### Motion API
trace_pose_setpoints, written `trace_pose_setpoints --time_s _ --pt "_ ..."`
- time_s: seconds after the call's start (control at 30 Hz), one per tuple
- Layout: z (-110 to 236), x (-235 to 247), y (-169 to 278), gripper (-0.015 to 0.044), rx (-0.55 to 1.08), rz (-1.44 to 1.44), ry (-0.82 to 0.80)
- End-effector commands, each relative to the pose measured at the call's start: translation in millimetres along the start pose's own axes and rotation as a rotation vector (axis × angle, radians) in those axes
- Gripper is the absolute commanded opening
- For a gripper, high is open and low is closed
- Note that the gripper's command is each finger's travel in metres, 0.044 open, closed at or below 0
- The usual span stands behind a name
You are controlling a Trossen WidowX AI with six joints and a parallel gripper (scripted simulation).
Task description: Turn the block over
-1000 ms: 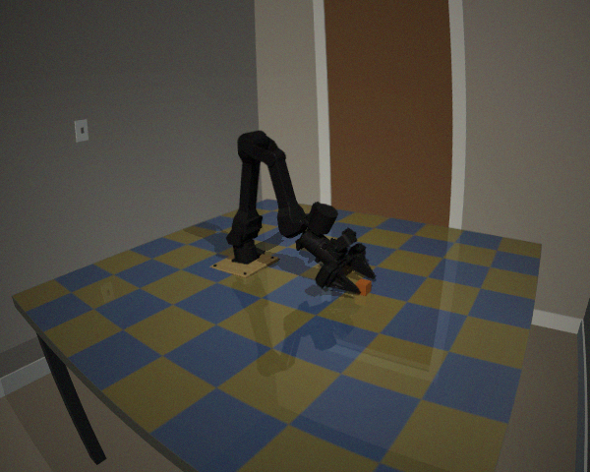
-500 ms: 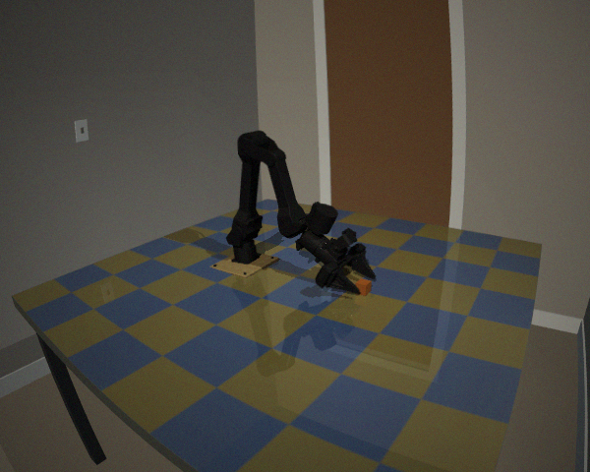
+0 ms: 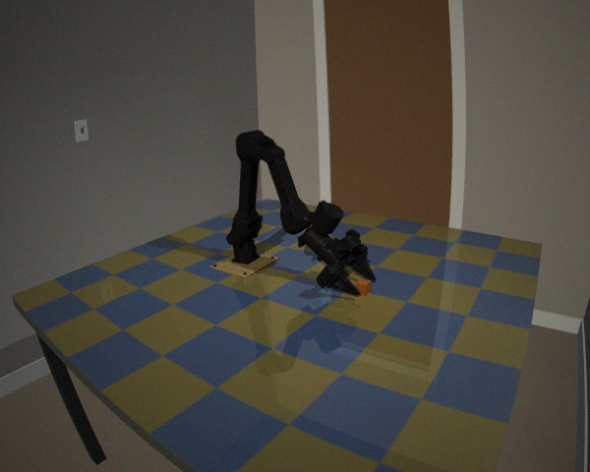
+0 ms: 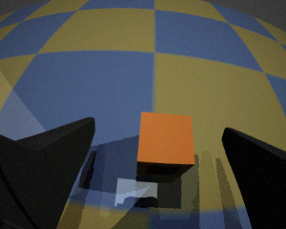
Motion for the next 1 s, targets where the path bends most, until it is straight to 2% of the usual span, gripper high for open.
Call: trace_pose_setpoints --time_s 0.0,0.3,0.83,0.97 --pt "0 -2 -30 0.044 0.123 -0.002 -0.009" --pt "49 -6 -89 0.044 0.447 0.0 -0.029" --pt "51 -7 -90 0.044 0.453 0.0 -0.029" --pt "42 -8 -104 0.044 0.524 0.0 -0.035"
Point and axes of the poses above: the point midway between the two fingers, 35 mm back from their tips, its own z axis back along the fingers, its own x axis across the jaws, y = z × x, the point moved 9 cm from there along z, back along the fingers, and after that the axes turned 4 degrees about z, right-handed, at the moved point
